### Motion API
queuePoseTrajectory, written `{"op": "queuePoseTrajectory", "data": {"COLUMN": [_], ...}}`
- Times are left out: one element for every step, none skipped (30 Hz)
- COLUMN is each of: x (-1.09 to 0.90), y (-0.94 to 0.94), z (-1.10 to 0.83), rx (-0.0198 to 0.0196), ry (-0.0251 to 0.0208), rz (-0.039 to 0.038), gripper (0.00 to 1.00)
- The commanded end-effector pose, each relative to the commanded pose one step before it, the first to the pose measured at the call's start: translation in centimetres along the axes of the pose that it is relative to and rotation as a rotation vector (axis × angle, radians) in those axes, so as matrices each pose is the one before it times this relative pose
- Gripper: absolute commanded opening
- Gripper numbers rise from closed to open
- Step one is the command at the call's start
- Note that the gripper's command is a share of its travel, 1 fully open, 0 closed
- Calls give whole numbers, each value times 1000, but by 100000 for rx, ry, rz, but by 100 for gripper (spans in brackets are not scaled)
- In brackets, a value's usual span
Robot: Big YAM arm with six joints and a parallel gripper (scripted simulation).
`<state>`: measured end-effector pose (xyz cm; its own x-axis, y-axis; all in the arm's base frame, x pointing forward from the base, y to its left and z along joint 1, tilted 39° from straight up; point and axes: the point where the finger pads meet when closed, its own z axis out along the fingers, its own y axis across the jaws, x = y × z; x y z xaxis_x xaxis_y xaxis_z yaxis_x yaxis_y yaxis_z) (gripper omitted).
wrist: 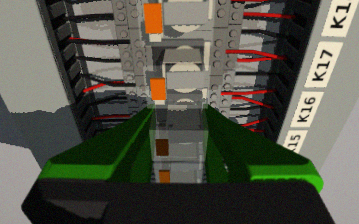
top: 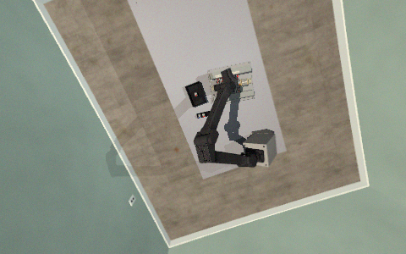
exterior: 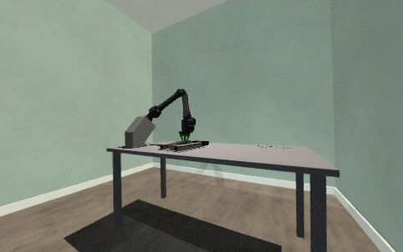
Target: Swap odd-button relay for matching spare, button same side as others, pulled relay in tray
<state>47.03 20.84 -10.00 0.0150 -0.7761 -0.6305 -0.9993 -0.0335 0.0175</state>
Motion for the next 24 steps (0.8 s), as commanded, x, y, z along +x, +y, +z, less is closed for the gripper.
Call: {"op": "queuePoseTrajectory", "data": {"x": [-733,0,0,0,0,0,0,0,1,1,1,1,1,1,1,0,0,0,0,0,0,0,0,0], "y": [-1393,1,2,2,3,0,0,3,3,3,3,3,2,2,1,1,1,1,1,1,0,0,0,0], "z": [1322,33,45,55,61,0,0,64,61,55,45,33,20,9,2,0,0,0,0,0,0,0,0,0], "rx": [2166,-1,-1,-2,-2,0,0,-2,-3,-3,-3,-3,-3,-2,-2,-2,-1,-1,-1,-1,-1,-1,0,0], "ry": [-246,-1,-1,-1,-1,0,0,-1,-1,-1,-1,0,0,0,0,0,0,0,0,0,0,0,0,0], "rz": [-3094,1,1,1,2,0,0,2,2,2,2,2,2,2,1,1,1,1,1,1,1,0,0,0], "gripper": [0,0,0,0,0,0,0,0,0,0,0,0,0,0,0,0,0,0,0,0,0,0,0,0]}}
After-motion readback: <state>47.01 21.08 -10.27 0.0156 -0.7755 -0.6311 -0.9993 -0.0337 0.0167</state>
